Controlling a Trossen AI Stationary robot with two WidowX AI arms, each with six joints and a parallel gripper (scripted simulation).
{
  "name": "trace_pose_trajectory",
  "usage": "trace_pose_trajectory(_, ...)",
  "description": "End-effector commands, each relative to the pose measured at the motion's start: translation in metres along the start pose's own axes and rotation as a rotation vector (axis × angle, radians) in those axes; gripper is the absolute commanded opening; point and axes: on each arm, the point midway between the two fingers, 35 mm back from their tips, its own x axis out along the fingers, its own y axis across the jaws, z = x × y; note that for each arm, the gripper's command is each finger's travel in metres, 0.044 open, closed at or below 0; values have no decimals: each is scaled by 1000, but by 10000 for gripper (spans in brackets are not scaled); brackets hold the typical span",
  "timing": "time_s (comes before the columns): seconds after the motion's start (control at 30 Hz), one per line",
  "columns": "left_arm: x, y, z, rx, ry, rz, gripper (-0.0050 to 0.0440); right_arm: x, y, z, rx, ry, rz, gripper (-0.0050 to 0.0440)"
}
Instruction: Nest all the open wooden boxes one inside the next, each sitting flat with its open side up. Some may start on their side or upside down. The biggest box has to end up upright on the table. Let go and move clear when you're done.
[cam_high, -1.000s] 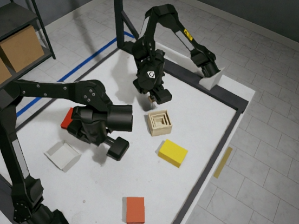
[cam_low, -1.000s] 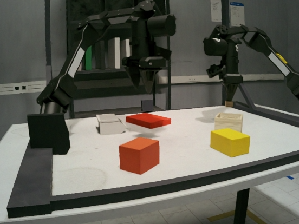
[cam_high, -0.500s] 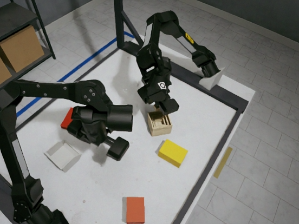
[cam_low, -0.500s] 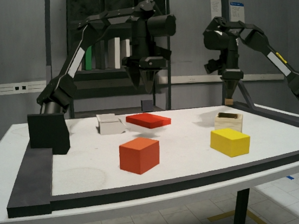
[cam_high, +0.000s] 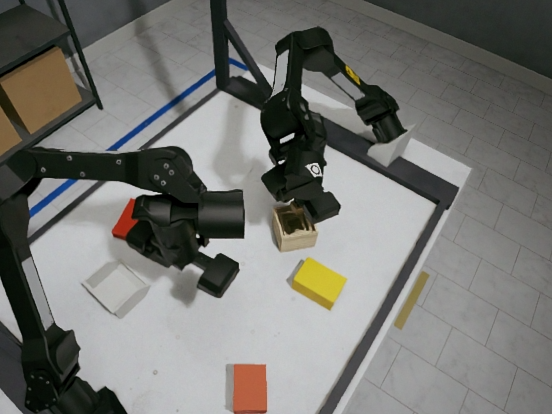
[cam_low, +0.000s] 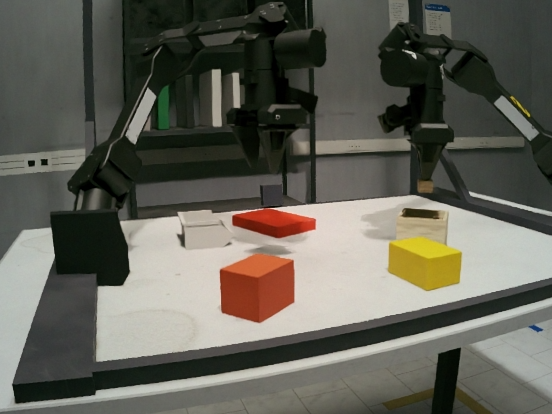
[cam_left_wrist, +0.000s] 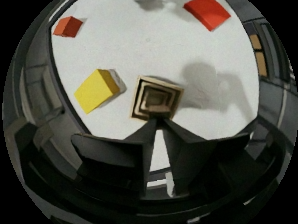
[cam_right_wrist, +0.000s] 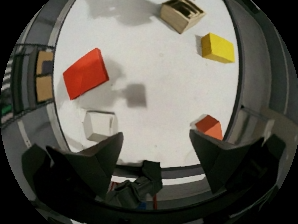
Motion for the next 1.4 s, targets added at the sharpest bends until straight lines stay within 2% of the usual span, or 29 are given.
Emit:
trace_pose_trajectory(0.0, -6, 0, 4, 18, -9, 15, 71, 6, 8, -1, 28, 53, -100, 400)
trace_pose_trajectory(0.03, -6, 0, 4, 18, -9, 15, 71, 8, 8, -1, 43, 67, -136, 400)
trace_pose_trajectory(0.1, -6, 0, 4, 18, -9, 15, 71, 8, 8, -1, 43, 67, -136, 400)
trace_pose_trajectory(0.3, -6, 0, 4, 18, -9, 15, 71, 16, 12, 1, 135, 88, -363, 400)
trace_pose_trajectory(0.47, -6, 0, 4, 18, -9, 15, 71, 17, 16, 7, 209, 27, -547, 400)
trace_pose_trajectory(0.6, -6, 0, 4, 18, -9, 15, 71, 16, 21, 15, 266, -67, -672, 400)
trace_pose_trajectory(0.67, -6, 0, 4, 18, -9, 15, 71, 16, 21, 15, 266, -67, -672, 400)
trace_pose_trajectory(0.83, -6, 0, 4, 18, -9, 15, 71, 11, 31, 27, 346, -248, -798, 400)
trace_pose_trajectory(1.0, -6, 0, 4, 18, -9, 15, 71, 3, 47, 40, 422, -478, -866, 400)
trace_pose_trajectory(1.17, -6, 0, 4, 18, -9, 15, 71, -6, 66, 51, 501, -731, -861, 400)
trace_pose_trajectory(1.23, -6, 0, 4, 18, -9, 15, 71, -6, 66, 51, 501, -731, -861, 400)
trace_pose_trajectory(1.37, -6, 0, 4, 18, -9, 15, 71, -16, 86, 58, 574, -956, -798, 400)
